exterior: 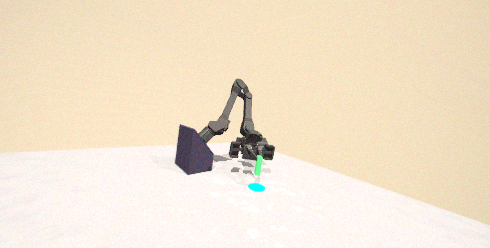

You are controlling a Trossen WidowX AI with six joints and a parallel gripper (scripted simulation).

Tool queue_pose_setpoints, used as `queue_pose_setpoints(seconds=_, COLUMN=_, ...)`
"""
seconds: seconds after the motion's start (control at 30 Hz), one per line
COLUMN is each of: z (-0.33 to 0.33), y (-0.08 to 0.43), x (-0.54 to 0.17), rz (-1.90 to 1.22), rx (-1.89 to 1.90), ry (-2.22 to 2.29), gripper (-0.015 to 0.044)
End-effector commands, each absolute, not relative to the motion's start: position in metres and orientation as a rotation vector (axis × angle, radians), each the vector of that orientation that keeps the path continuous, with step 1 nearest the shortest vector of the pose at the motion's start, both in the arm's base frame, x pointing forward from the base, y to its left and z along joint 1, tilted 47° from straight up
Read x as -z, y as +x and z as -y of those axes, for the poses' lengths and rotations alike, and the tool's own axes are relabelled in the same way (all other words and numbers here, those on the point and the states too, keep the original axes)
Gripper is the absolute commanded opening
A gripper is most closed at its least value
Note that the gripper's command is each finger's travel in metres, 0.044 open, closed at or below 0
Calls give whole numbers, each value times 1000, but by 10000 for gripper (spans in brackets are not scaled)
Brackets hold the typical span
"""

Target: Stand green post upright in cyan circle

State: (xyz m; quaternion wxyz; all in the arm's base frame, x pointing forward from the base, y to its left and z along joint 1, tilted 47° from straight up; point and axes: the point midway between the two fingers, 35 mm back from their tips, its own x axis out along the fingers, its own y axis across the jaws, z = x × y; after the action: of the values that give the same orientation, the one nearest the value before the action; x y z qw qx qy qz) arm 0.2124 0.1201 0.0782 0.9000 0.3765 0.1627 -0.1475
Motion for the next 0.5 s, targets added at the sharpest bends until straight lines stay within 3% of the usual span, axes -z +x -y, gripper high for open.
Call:
queue_pose_setpoints(seconds=0.0, z=-127, y=212, x=-74, rz=-326, rx=304, ry=788, gripper=23)
queue_pose_setpoints(seconds=0.47, z=-143, y=209, x=-60, rz=-316, rx=295, ry=806, gripper=23)
